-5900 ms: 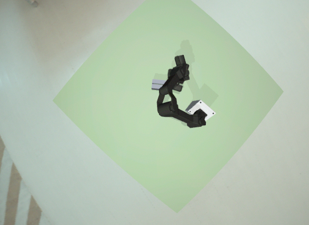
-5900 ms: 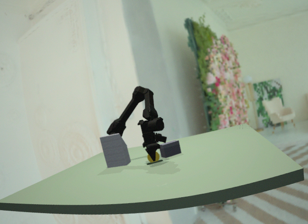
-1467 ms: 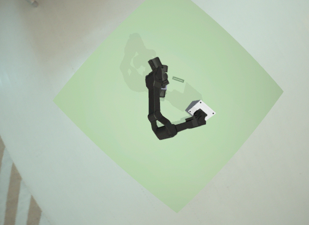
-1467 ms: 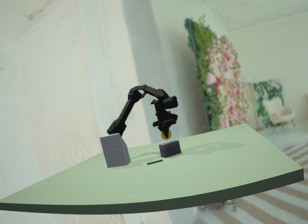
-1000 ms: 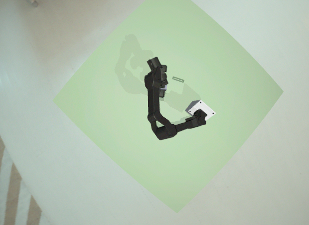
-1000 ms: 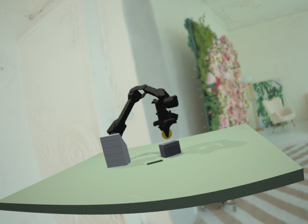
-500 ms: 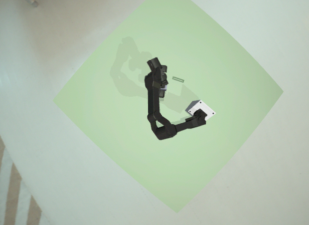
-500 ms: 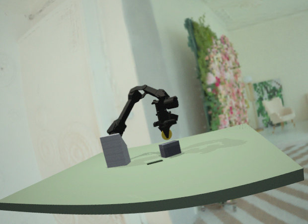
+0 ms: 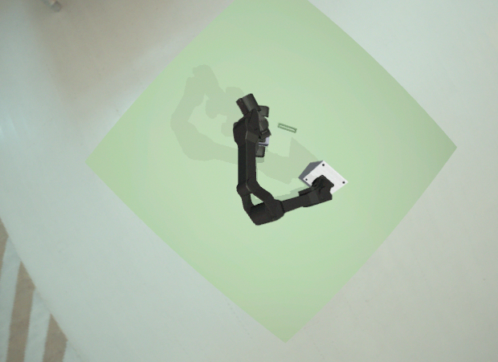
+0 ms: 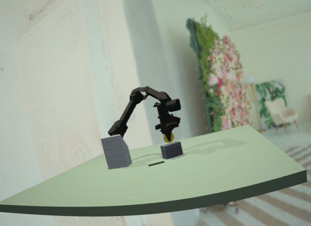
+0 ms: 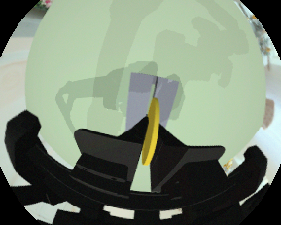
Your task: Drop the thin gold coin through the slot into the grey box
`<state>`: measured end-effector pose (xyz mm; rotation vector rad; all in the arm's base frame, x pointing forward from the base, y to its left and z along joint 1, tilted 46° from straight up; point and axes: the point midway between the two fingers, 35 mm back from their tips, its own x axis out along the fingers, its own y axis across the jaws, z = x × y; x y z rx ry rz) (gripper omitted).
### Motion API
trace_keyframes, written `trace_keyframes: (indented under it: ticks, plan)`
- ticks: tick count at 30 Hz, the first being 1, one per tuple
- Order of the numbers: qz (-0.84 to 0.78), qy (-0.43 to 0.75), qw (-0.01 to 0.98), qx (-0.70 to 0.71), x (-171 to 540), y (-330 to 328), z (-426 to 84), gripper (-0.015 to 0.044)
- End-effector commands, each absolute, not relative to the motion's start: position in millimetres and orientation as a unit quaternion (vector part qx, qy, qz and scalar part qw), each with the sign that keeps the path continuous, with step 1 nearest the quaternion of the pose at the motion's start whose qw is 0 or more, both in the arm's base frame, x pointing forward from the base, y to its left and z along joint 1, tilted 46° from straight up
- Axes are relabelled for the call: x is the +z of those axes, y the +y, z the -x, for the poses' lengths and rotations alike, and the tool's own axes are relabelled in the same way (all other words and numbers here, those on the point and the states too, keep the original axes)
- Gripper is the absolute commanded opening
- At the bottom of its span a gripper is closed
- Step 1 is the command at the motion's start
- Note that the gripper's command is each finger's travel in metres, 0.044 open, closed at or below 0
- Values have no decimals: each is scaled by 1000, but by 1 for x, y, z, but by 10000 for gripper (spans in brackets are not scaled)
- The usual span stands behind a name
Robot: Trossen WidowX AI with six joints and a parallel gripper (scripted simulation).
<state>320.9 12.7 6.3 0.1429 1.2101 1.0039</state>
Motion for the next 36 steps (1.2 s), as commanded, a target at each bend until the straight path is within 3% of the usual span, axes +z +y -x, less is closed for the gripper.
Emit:
trace_keyframes:
  ticks: [1, 6, 12, 21, 31, 36]
  plan:
    - [-67, 543, 705, 451, 5, 15, -321, 0]
    - [-67, 543, 705, 451, 3, 17, -321, 0]
    - [-64, 544, 704, 452, 4, 16, -321, 157]
    - [-64, 544, 704, 452, 4, 16, -321, 161]
    - [-66, 545, 703, 452, 31, -11, -320, 423]
    - [-67, 545, 701, 454, 46, -24, -317, 440]
